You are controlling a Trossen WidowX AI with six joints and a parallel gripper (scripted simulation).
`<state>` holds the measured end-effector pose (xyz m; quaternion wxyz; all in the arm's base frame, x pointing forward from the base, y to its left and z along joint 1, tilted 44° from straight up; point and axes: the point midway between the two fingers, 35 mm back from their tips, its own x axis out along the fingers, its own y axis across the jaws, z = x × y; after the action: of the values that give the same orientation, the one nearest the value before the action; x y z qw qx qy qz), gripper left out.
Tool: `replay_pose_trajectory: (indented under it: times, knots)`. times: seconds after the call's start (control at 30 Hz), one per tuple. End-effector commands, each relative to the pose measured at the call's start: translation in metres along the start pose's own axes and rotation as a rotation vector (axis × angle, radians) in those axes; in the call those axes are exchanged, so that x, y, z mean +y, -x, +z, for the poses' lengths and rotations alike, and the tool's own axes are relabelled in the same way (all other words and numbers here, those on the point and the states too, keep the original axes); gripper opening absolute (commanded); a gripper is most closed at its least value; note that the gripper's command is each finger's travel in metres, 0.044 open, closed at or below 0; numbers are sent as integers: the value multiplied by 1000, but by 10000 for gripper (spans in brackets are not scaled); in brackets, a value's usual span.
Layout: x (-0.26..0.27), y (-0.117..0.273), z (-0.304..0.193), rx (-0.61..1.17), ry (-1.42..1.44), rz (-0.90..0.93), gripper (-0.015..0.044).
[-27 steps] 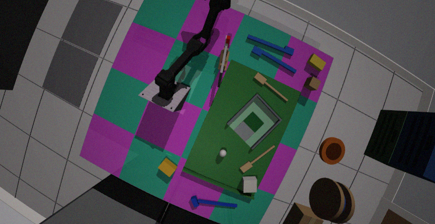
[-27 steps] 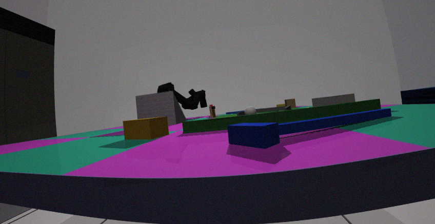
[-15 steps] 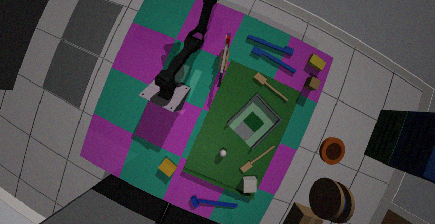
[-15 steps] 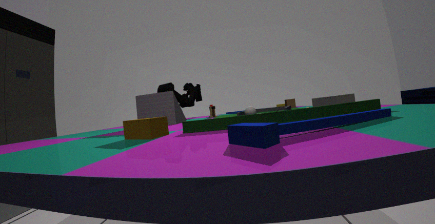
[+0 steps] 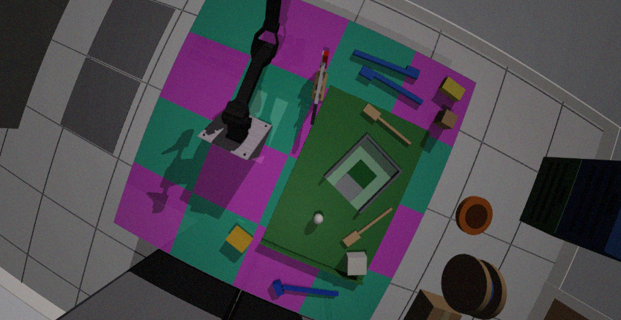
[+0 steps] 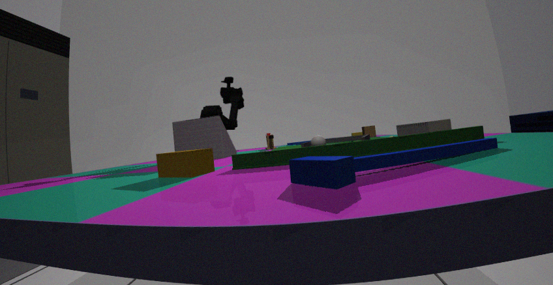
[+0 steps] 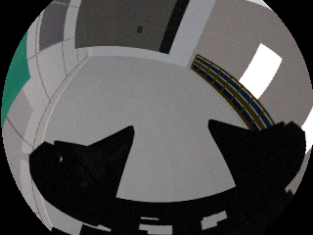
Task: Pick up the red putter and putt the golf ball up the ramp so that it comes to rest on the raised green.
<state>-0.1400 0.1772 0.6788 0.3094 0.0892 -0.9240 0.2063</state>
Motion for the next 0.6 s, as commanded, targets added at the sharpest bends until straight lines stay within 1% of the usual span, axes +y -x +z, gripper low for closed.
replay_pose_trajectory:
  times: [0.0, 0.13, 0.27, 0.4, 0.57]
  knots:
    - [-75, -6, 14, 64, 300, -197, 440]
    - [-136, 0, 25, 158, 522, -362, 440]
    - [-196, 17, 37, 292, 721, -526, 440]
    - [-252, 47, 49, 464, 894, -679, 440]
    - [-312, 98, 62, 744, 1087, -837, 440]
